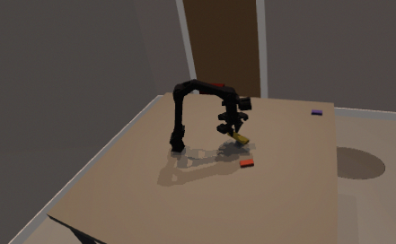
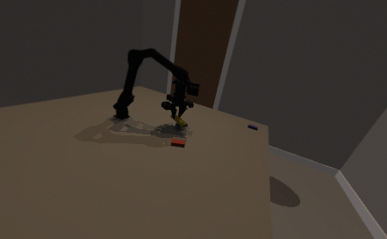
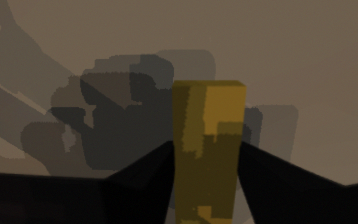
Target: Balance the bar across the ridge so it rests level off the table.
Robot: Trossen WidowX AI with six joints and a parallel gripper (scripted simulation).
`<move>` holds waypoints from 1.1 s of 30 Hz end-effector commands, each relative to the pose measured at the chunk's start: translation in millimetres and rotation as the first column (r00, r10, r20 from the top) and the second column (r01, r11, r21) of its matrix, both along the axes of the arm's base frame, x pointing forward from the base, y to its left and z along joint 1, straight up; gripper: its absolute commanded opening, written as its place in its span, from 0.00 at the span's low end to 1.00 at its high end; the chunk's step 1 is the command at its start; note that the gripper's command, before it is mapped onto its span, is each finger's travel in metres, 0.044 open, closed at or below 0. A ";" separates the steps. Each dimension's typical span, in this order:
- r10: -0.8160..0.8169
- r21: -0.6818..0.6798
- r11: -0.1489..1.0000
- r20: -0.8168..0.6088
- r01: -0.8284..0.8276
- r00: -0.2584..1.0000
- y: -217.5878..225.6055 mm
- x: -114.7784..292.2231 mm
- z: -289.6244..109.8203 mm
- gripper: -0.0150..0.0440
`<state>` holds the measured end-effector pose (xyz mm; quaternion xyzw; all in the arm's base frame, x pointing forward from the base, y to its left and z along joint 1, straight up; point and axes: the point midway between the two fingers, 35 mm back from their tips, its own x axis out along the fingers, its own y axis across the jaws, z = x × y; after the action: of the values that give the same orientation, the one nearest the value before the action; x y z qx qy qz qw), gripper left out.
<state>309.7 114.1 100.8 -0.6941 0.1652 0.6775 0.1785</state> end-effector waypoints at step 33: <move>0.003 -0.002 1.000 0.001 -0.003 1.000 -0.4 0.4 -3.6 0.25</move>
<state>309.8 114.1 98.1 -0.6941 0.1652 0.6775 0.1785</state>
